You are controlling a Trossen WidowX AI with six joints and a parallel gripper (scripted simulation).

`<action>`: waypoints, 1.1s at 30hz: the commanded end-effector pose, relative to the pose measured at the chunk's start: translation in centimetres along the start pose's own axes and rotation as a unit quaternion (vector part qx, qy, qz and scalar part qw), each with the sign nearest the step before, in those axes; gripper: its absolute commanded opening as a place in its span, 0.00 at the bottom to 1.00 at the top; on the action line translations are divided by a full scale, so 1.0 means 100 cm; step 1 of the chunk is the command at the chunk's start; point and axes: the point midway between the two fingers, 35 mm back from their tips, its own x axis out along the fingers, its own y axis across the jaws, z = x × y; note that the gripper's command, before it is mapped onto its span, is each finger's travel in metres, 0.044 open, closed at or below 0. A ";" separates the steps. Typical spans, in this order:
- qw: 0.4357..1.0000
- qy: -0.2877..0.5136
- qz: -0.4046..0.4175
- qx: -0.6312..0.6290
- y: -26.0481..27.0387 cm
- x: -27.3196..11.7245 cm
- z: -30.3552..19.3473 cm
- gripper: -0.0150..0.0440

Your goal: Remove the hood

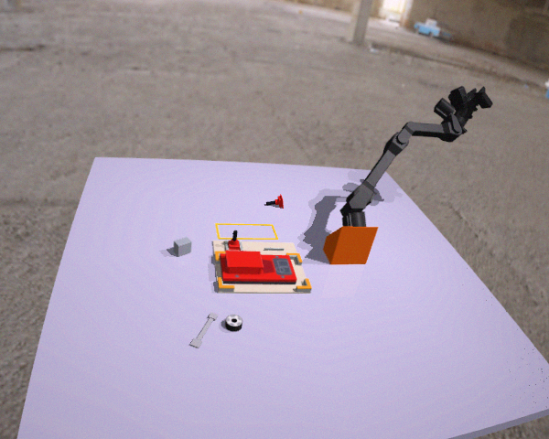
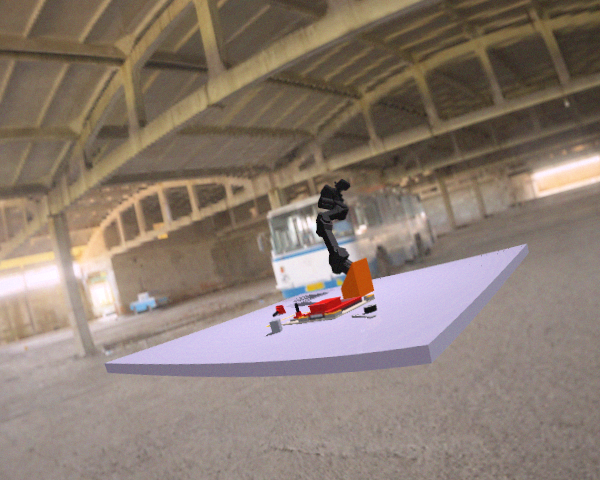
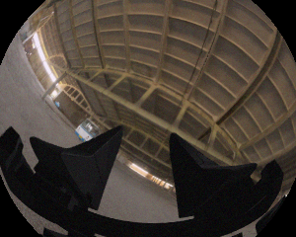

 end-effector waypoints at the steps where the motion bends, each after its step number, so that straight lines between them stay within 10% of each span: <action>1: 1.000 0.000 0.000 -0.002 0.000 0.000 0.000 0.67; 9: 0.997 0.011 -0.028 -0.067 -0.043 0.004 0.012 1.00; 33: 0.953 0.082 -0.231 -0.178 -0.266 -0.024 0.054 1.00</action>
